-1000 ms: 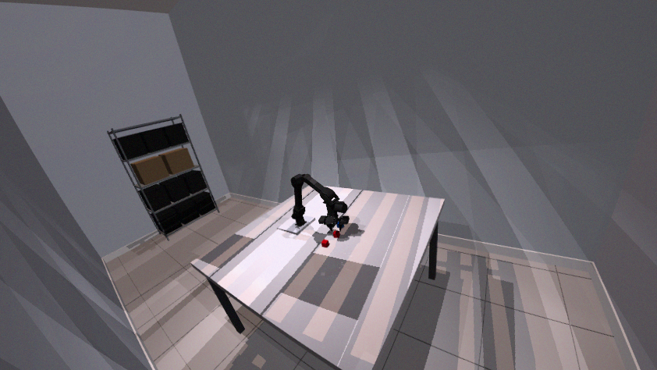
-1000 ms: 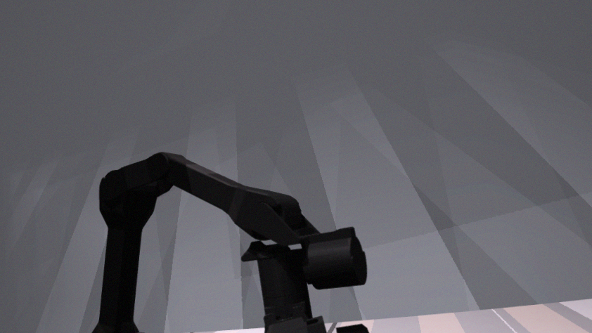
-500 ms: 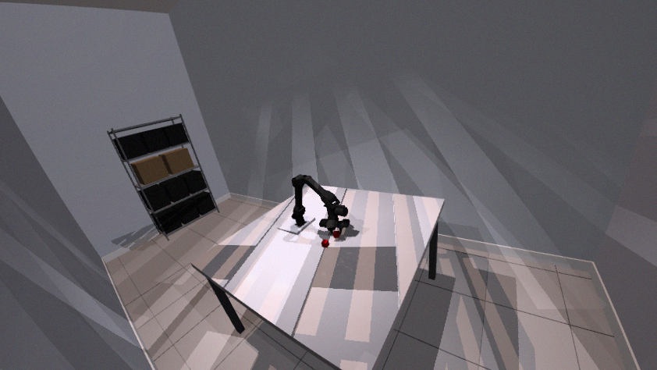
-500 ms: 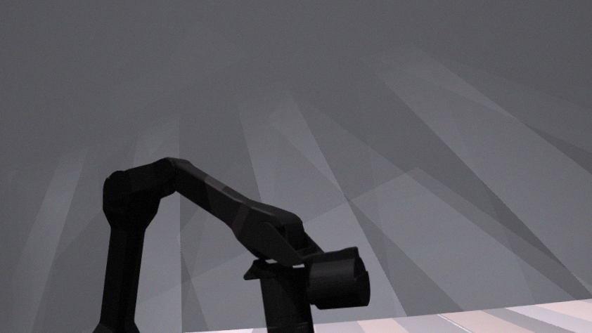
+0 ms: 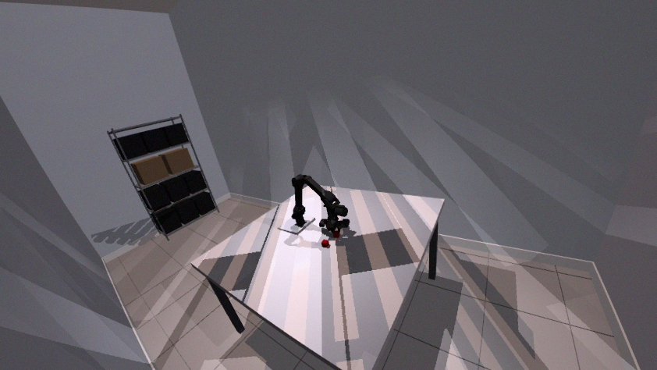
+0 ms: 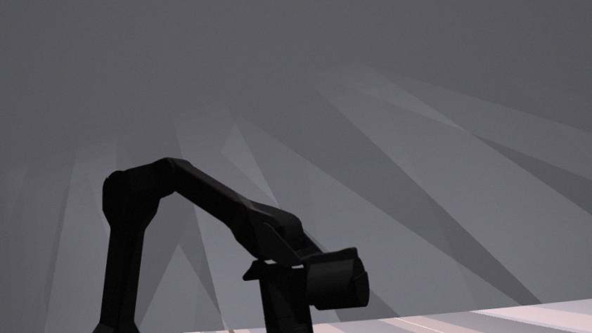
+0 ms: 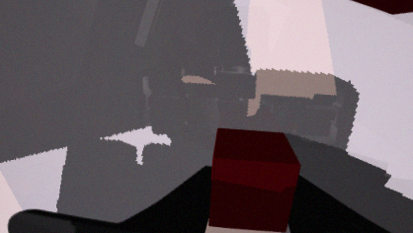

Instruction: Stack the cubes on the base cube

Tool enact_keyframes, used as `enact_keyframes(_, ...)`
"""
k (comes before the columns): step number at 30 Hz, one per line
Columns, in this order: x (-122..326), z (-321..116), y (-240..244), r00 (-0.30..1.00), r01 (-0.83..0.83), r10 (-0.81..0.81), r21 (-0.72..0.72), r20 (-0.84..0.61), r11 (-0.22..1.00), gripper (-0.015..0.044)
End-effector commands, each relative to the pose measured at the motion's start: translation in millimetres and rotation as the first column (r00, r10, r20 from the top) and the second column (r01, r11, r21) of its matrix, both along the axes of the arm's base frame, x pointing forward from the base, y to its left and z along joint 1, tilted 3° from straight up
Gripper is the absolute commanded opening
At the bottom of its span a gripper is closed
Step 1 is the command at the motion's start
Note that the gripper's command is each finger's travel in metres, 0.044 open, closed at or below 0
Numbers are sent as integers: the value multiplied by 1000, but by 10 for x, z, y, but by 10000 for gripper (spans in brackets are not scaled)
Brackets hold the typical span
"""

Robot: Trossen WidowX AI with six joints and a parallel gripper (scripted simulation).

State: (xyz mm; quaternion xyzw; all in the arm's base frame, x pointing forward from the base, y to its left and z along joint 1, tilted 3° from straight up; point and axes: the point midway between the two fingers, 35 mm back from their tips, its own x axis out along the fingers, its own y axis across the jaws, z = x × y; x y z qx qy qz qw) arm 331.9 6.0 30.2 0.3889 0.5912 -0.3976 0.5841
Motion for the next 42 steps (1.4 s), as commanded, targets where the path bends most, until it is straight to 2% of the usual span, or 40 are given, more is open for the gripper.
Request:
enact_keyframes(1,25,122,-6,1000,-18,18,-2,11,1000,105)
enact_keyframes(35,25,1075,9,1000,23,-23,-3,-1,1000,105)
enact_keyframes(37,18,1068,24,1000,-5,5,-3,-2,1000,105)
enact_keyframes(42,-29,1023,134,979,-204,204,2,-3,979,105)
